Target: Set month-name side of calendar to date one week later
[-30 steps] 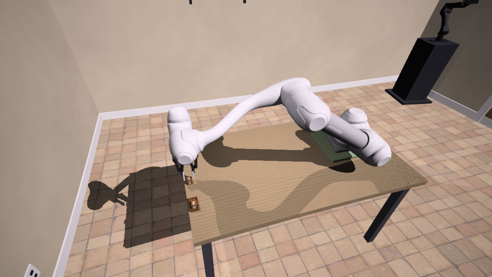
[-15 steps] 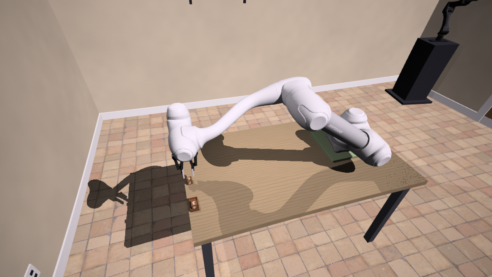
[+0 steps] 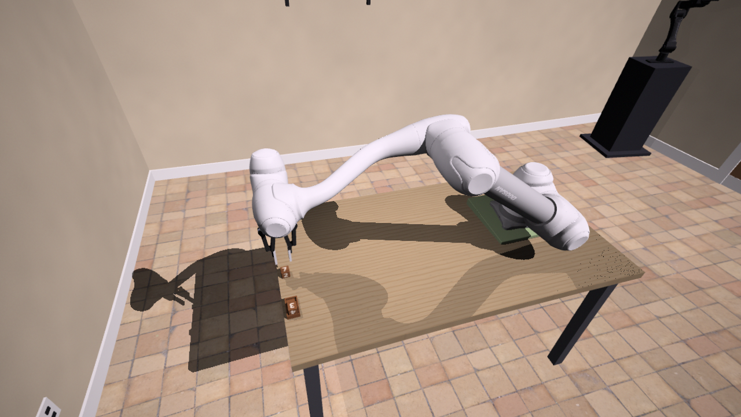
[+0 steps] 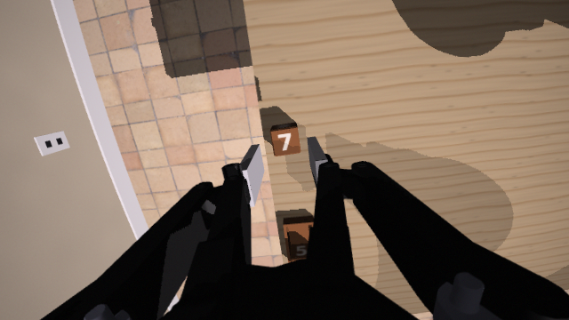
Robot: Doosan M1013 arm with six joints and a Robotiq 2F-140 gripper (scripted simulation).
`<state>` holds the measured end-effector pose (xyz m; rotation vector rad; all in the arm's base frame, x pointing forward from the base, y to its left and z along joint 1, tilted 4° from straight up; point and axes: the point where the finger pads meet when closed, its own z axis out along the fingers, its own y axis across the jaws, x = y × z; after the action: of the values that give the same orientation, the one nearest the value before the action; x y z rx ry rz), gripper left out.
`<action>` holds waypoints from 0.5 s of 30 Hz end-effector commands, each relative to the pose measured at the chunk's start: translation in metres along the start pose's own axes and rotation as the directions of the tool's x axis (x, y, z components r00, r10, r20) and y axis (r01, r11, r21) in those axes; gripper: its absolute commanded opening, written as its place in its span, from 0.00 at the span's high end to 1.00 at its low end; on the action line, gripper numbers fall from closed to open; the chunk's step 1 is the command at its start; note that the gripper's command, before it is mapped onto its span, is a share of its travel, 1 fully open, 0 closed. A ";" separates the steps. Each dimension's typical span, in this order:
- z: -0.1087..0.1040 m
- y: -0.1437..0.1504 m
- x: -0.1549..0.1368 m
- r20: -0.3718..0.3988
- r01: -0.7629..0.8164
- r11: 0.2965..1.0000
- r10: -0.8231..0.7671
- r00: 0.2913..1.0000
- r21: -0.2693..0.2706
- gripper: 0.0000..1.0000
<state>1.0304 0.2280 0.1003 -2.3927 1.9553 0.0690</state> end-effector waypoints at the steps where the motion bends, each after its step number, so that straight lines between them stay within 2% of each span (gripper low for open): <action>1: 0.000 0.000 0.000 -0.015 0.000 1.000 0.000 1.000 -0.001 0.64; 6: 0.003 0.001 -0.002 -0.149 -0.001 1.000 0.000 0.989 -0.007 0.64; 8: 0.003 0.001 -0.002 -0.149 -0.001 1.000 0.000 0.989 -0.007 0.64; 12: 0.000 0.000 -0.003 -0.249 0.000 1.000 0.000 0.969 -0.001 0.64; 15: 0.001 0.000 -0.007 -0.258 0.000 1.000 0.000 0.966 0.000 0.64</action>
<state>1.0296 0.2328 0.1003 -2.5095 2.0527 -0.2496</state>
